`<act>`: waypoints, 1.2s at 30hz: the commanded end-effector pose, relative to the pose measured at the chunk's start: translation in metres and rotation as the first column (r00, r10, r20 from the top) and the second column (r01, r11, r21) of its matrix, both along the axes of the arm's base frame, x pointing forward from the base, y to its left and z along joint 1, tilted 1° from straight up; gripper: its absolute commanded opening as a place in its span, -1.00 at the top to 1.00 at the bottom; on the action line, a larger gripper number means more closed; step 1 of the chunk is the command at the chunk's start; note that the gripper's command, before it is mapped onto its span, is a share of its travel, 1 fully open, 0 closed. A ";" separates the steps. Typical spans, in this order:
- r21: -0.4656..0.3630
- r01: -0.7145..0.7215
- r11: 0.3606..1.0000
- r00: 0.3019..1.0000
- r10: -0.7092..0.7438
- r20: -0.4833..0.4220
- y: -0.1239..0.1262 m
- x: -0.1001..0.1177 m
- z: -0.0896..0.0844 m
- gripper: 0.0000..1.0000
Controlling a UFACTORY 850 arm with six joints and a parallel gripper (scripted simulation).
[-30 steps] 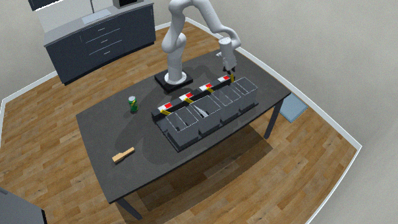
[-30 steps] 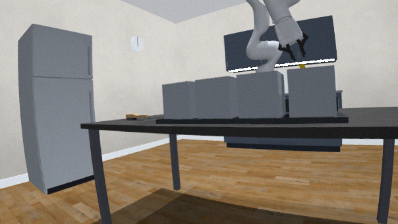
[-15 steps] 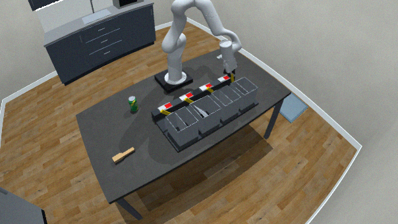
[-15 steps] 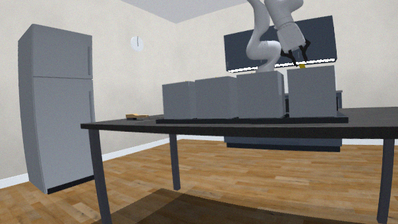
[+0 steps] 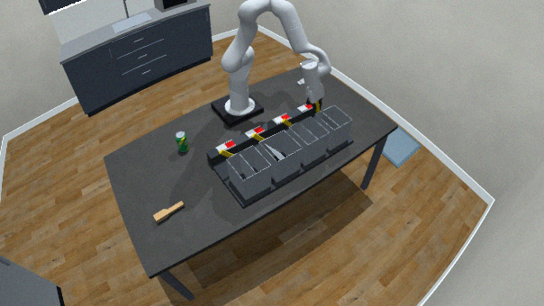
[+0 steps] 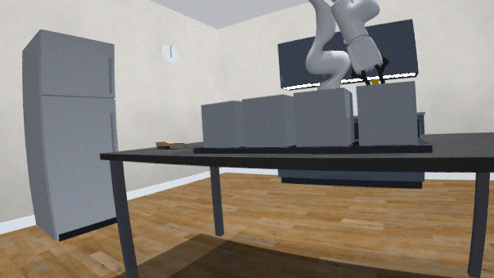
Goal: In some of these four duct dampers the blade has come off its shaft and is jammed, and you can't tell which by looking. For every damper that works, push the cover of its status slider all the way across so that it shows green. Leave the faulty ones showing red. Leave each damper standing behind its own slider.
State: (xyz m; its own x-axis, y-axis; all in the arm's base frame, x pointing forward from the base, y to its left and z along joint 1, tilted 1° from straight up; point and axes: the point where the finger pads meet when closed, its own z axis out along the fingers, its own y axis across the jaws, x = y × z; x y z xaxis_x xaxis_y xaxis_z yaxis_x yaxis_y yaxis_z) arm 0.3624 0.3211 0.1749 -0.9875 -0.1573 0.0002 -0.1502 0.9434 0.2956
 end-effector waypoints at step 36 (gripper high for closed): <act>0.002 0.000 1.000 1.000 0.000 0.002 0.005 0.000 -0.015 0.62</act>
State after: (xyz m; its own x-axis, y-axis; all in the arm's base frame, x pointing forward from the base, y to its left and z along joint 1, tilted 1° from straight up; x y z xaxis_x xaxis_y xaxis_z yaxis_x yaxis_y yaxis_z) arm 0.3616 0.3260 0.1589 -0.9875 -0.1575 -0.0002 -0.1505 0.9430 0.2968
